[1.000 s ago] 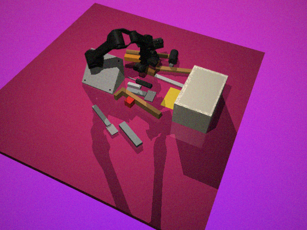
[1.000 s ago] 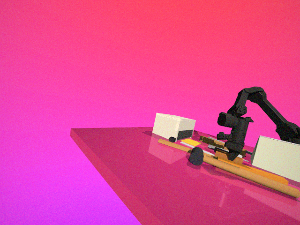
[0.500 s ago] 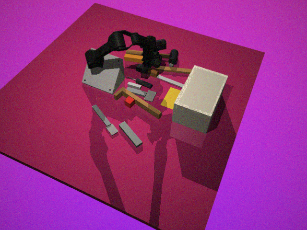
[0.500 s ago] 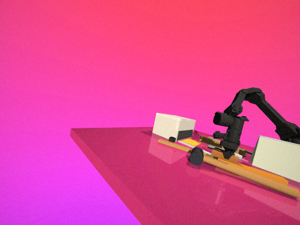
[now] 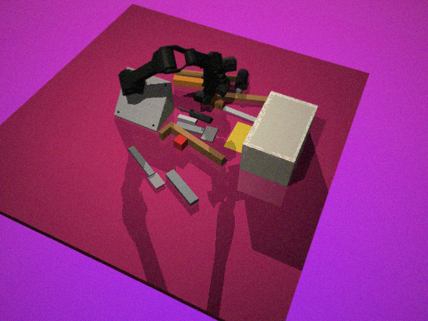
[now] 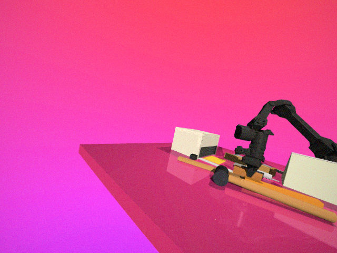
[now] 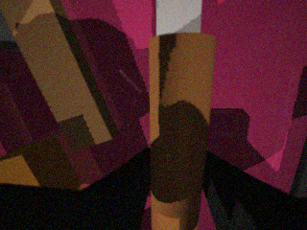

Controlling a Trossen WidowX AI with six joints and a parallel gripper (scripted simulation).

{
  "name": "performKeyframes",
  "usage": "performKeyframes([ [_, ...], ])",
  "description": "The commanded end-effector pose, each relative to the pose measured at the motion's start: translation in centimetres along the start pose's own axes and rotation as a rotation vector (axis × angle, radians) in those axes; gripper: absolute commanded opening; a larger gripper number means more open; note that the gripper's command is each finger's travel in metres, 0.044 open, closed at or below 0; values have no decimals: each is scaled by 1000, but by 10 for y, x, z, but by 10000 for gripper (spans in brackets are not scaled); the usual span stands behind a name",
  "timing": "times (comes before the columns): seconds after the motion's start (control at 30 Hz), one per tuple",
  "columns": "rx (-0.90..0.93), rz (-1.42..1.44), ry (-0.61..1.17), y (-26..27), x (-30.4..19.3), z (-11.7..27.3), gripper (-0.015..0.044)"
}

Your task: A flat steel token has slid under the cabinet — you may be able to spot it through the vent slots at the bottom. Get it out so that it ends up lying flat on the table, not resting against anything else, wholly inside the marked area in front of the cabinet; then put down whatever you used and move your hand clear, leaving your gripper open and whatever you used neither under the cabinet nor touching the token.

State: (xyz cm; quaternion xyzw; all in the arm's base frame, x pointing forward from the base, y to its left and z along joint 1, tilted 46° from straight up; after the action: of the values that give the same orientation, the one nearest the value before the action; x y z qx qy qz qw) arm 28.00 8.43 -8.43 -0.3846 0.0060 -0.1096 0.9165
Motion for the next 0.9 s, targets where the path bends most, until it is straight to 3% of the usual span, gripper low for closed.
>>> performKeyframes([
  [0.0,4,0,1,1,7,0,0],
  [0.87,3,0,0,2,39,1,0],
])
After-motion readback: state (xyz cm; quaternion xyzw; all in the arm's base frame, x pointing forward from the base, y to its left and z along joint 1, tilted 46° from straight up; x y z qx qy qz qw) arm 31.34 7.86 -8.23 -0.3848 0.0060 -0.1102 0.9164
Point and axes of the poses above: the point midway between the two fingers, 35 mm back from their tips, its own z axis back along the fingers, its own y axis across the jaws, x = y × z, the point moved 10 cm from there along z, back along the fingers, and after that the axes turned 2 degrees about -z, right-handed, at the moved point
